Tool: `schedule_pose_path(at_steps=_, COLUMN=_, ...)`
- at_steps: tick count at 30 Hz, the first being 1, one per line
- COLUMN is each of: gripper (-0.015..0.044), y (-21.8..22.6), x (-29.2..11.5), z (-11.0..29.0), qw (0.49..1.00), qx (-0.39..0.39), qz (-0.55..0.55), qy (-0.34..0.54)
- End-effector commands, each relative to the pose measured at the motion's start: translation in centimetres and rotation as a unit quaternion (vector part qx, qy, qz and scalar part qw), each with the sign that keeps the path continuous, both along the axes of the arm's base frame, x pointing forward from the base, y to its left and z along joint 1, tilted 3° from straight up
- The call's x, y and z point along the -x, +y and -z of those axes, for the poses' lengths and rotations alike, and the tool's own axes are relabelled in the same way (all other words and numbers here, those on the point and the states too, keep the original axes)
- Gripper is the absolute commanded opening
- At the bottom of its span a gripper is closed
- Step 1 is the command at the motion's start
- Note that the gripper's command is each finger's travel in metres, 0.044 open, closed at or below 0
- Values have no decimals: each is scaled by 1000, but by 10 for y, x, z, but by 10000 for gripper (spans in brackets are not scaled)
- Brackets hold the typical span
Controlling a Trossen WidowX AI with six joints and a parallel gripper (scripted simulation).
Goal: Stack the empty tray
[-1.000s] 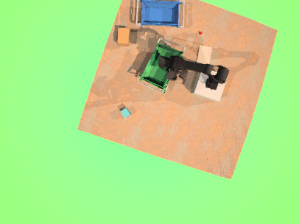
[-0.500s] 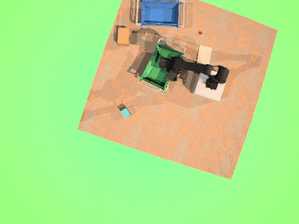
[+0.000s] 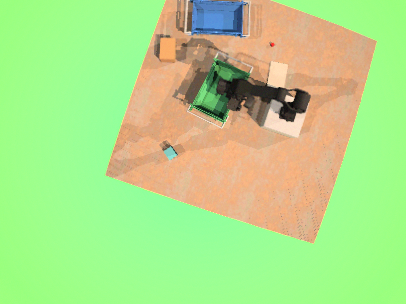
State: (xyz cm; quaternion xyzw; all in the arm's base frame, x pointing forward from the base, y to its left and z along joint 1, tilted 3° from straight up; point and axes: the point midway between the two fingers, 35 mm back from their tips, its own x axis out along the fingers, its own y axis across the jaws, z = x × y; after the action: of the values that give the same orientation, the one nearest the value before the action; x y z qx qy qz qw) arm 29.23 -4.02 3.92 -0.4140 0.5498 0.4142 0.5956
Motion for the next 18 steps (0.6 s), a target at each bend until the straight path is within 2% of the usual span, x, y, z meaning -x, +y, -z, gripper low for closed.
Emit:
schedule_pose_path(at_steps=1, gripper=0, y=1, x=2, z=6, qw=1000, qx=-2, qz=0, qy=4)
schedule_pose_path(at_steps=18, gripper=0, y=3, x=4, z=23, qw=1000, qx=-2, qz=0, qy=4)
